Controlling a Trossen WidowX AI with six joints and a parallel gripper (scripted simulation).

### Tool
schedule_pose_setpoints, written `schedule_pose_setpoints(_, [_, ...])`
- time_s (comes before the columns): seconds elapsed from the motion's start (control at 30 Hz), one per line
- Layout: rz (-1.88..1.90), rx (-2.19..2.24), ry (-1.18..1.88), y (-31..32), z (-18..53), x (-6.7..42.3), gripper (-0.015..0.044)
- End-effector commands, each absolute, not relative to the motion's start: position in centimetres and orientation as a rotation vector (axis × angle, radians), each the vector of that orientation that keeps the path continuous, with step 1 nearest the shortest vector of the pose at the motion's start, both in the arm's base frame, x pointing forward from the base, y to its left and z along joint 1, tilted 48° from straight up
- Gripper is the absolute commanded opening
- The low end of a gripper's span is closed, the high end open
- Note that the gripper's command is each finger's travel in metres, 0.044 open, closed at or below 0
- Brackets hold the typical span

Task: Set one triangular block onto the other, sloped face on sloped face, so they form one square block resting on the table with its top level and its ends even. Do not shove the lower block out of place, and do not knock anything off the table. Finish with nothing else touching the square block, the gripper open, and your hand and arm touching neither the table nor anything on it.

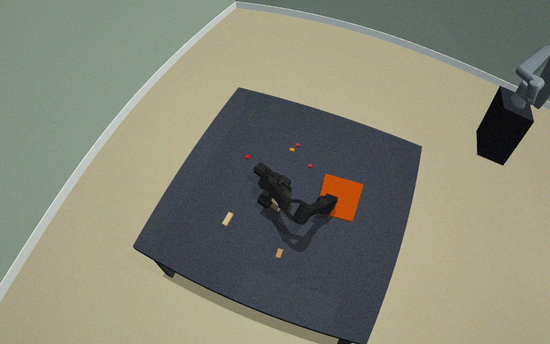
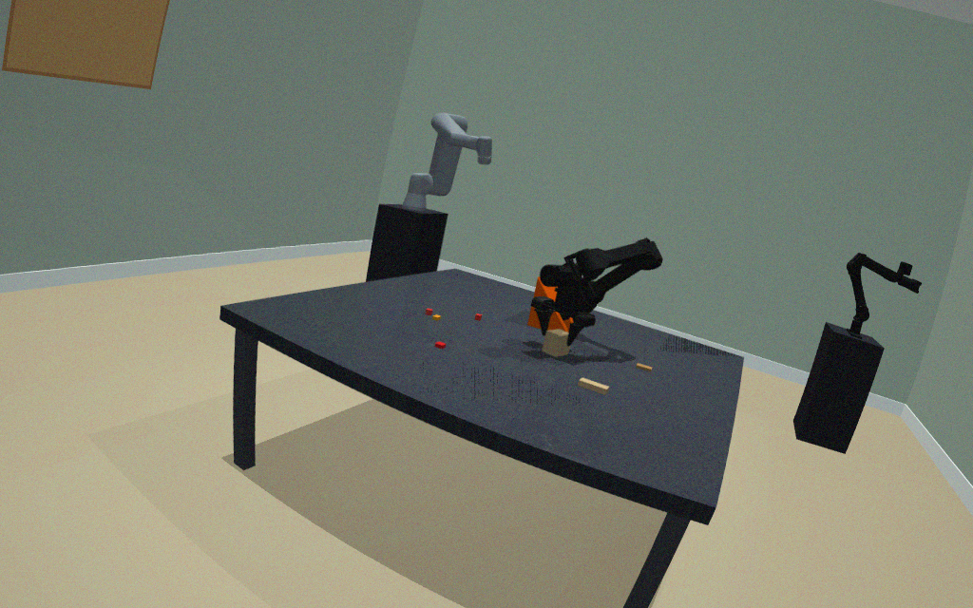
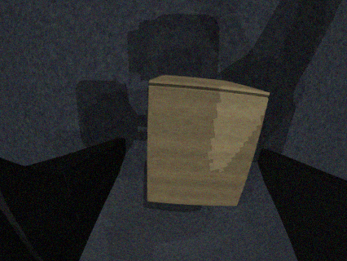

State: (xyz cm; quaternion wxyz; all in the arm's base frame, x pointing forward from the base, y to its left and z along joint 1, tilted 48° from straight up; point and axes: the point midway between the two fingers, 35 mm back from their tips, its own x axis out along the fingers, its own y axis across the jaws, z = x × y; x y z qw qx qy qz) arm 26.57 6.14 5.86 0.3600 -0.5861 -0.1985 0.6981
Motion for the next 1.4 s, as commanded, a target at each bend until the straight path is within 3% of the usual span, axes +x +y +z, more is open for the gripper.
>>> schedule_pose_setpoints(0.0, [1.8, -1.511, -0.512, 6.1, 5.9, 26.6, 0.044])
schedule_pose_setpoints(0.17, [1.801, -1.515, -0.506, 4.8, 6.9, 27.0, 0.044])
schedule_pose_setpoints(0.4, [1.803, -1.512, -0.507, -1.8, 13.0, 27.2, 0.044])
schedule_pose_setpoints(1.37, [1.79, -1.525, -0.5, -1.5, 12.9, 27.3, 0.044])
